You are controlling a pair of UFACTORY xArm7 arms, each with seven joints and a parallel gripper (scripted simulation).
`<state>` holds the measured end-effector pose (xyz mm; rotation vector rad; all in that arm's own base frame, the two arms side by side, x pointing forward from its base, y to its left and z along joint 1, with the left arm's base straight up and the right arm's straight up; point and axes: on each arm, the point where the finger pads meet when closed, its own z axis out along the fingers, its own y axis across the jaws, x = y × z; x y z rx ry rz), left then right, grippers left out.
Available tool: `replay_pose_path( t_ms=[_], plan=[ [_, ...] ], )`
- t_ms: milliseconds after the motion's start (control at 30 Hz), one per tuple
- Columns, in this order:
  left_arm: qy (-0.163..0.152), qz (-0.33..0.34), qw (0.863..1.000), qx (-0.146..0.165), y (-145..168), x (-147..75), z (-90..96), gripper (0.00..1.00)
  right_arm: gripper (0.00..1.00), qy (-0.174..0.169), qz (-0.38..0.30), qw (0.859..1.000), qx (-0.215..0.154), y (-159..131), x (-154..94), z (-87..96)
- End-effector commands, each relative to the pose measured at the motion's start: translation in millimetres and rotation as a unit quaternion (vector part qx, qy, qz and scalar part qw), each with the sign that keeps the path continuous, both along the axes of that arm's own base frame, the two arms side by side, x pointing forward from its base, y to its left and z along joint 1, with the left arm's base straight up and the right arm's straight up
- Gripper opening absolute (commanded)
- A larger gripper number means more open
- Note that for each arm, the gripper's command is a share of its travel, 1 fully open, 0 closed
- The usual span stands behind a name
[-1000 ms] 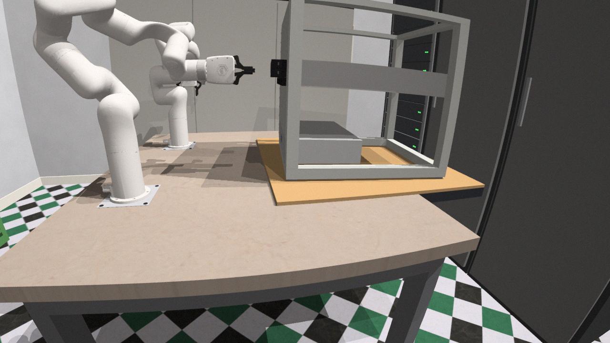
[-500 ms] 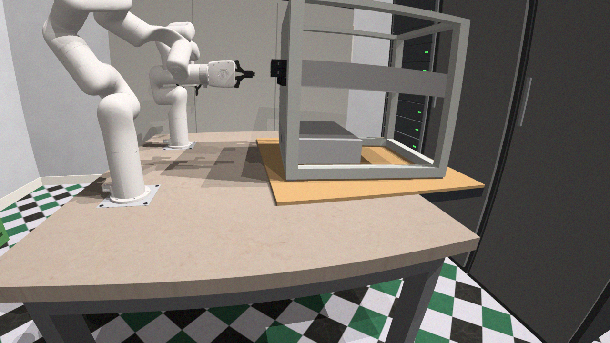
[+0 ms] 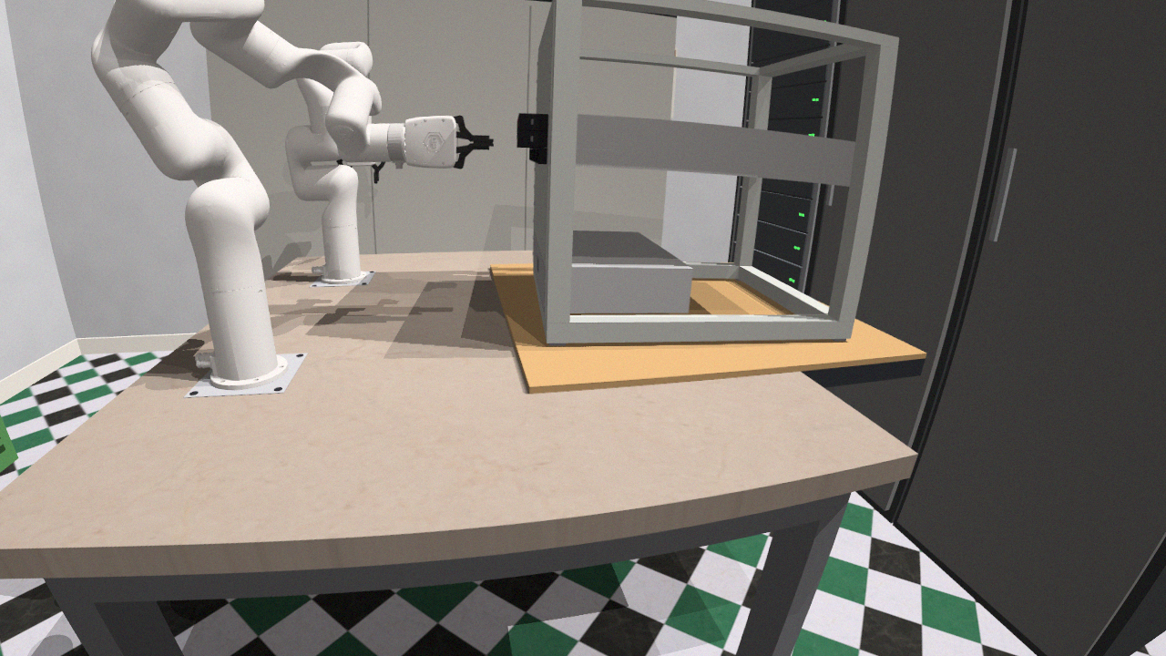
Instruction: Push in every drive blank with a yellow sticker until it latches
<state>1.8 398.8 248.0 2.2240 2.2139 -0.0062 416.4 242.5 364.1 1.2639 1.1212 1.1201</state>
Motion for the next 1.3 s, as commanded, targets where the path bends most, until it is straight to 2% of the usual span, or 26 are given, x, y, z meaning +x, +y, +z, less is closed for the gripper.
replay_pose_path(
  t_ms=[0,233,1267],
  plan=[
    [0.0,0.0,1.0,0.003,1.2,0.0,2.0,1.0,0.0,-0.002,0.0,1.0,0.001,-2.6,27.5,1.8],
    [0.0,0.0,1.0,0.003,1.2,0.0,2.0,1.0,0.0,-0.002,0.0,1.0,0.001,-4.3,41.1,1.8],
    [0.0,0.0,1.0,0.003,1.2,0.0,2.0,1.0,0.0,-0.002,0.0,1.0,0.001,-5.5,51.2,1.8]
  ],
)
